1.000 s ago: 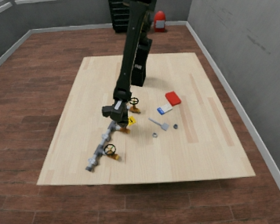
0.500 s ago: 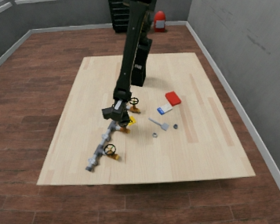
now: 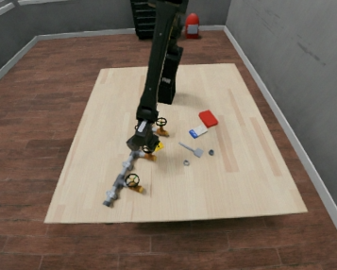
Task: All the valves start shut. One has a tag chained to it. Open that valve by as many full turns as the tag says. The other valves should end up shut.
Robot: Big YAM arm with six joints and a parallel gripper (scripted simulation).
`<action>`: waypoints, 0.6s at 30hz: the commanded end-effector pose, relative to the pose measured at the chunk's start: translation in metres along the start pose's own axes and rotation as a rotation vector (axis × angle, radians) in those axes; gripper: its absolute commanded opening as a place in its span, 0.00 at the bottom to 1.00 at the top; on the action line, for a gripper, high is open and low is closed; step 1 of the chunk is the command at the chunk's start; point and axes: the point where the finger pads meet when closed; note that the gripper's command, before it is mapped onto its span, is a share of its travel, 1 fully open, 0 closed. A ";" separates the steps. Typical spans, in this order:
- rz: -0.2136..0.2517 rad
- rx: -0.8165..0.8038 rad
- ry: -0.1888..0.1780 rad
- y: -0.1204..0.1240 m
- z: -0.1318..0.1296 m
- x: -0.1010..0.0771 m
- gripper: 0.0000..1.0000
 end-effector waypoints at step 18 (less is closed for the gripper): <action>-0.009 -1.130 0.001 -0.002 0.003 -0.002 0.00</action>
Point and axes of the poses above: the point where the finger pads meet when closed, its own x axis out along the fingers, its own z axis across the jaws, y = z × x, and after that the axes turned 1 degree about x, right-handed
